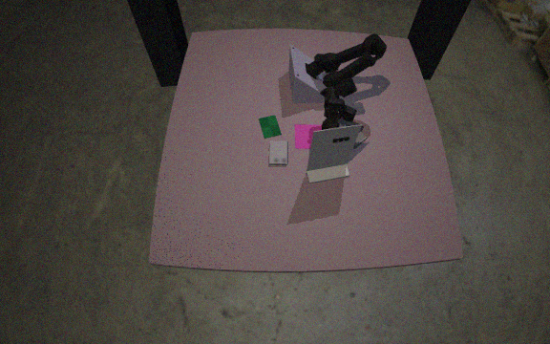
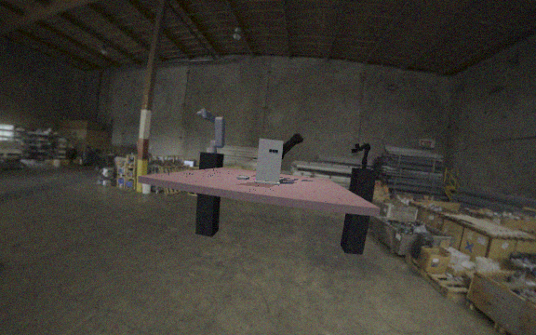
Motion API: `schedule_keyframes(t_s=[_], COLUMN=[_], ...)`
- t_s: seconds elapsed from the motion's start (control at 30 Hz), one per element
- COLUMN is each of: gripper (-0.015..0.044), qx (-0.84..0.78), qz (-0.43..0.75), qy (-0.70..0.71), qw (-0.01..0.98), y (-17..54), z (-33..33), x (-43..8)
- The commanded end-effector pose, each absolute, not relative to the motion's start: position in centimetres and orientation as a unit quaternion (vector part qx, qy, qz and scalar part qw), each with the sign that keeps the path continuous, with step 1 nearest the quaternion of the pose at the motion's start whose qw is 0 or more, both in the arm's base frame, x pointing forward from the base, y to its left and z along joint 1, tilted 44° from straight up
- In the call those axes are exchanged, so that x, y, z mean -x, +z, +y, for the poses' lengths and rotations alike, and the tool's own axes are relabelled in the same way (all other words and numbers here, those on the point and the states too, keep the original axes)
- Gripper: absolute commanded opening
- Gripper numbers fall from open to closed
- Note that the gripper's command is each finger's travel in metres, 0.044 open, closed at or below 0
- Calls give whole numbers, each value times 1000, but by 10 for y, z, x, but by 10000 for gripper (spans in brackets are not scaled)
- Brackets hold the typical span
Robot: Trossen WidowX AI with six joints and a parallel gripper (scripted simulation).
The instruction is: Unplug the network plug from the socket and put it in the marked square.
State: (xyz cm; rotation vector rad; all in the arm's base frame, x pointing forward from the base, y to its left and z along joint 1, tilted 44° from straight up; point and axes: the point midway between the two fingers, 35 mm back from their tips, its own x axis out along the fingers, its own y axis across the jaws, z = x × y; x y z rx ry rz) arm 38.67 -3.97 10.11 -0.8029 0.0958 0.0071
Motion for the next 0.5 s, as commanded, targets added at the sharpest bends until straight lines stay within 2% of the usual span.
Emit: schedule_keyframes(t_s=[0.0, 0.47], gripper=[143, 49], qx=[390, 390], qz=[46, 46], qy=[0, 0], qw=[919, 919], y=[103, 103], z=[-40, -40], x=[-390, -390])
